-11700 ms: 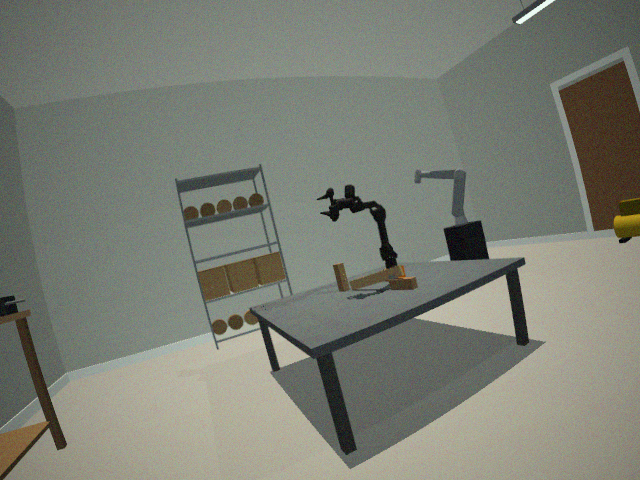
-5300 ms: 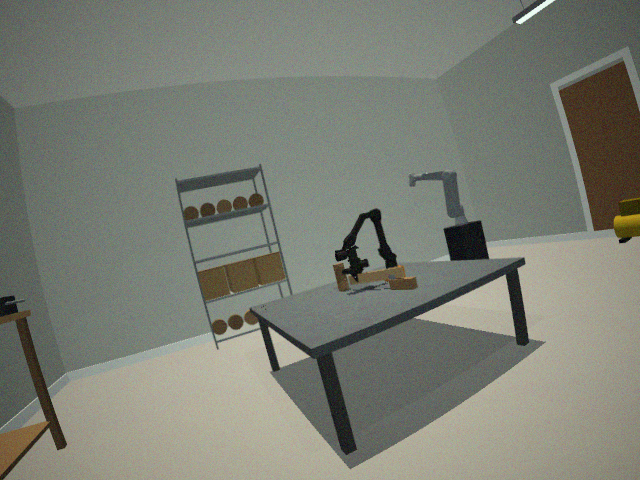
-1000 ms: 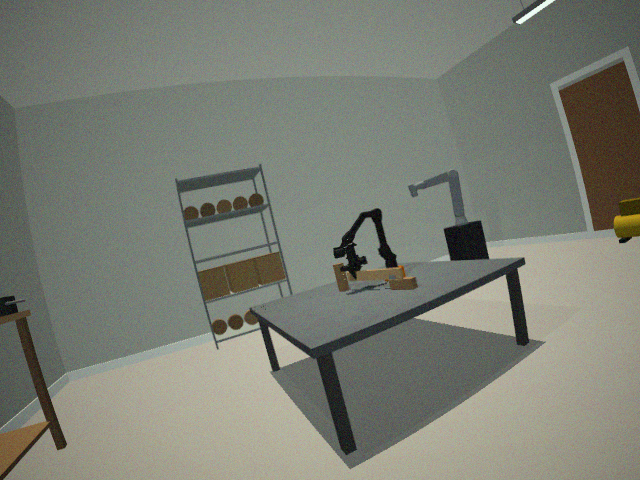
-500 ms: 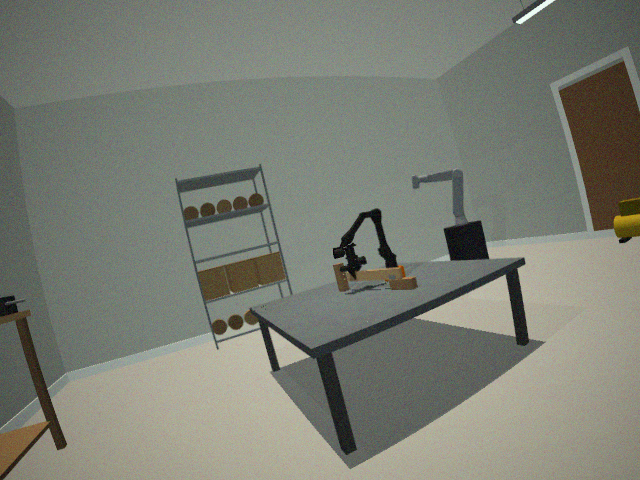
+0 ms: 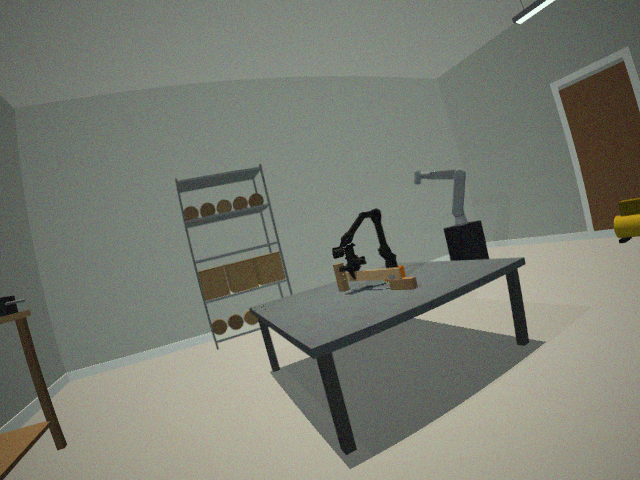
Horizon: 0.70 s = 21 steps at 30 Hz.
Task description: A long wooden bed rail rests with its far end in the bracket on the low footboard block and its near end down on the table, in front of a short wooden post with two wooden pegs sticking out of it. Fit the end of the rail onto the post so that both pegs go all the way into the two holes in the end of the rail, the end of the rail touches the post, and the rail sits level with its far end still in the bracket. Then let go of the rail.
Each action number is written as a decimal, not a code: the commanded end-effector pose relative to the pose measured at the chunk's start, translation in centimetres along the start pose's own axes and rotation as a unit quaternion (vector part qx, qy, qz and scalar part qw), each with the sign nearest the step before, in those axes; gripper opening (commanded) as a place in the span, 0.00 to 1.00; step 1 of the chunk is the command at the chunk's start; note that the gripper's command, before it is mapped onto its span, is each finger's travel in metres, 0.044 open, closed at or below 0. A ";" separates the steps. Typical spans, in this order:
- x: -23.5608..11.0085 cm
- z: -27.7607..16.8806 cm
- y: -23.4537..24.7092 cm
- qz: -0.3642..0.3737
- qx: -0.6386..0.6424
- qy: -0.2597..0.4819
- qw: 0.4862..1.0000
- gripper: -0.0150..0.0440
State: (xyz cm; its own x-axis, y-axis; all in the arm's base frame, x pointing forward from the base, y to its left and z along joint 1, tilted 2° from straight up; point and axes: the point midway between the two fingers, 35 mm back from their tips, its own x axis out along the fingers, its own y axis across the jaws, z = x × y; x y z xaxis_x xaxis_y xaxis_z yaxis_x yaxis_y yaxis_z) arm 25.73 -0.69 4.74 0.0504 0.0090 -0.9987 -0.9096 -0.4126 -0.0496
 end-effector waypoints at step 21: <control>-0.1 -0.9 -0.1 -0.003 -0.001 0.002 1.000 0.25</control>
State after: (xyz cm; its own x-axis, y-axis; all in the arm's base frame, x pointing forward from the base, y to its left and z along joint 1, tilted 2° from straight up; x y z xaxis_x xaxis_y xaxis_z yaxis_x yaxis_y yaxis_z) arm 25.96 -1.30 4.71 0.0492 0.0090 -0.9987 -0.9101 -0.4115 -0.0486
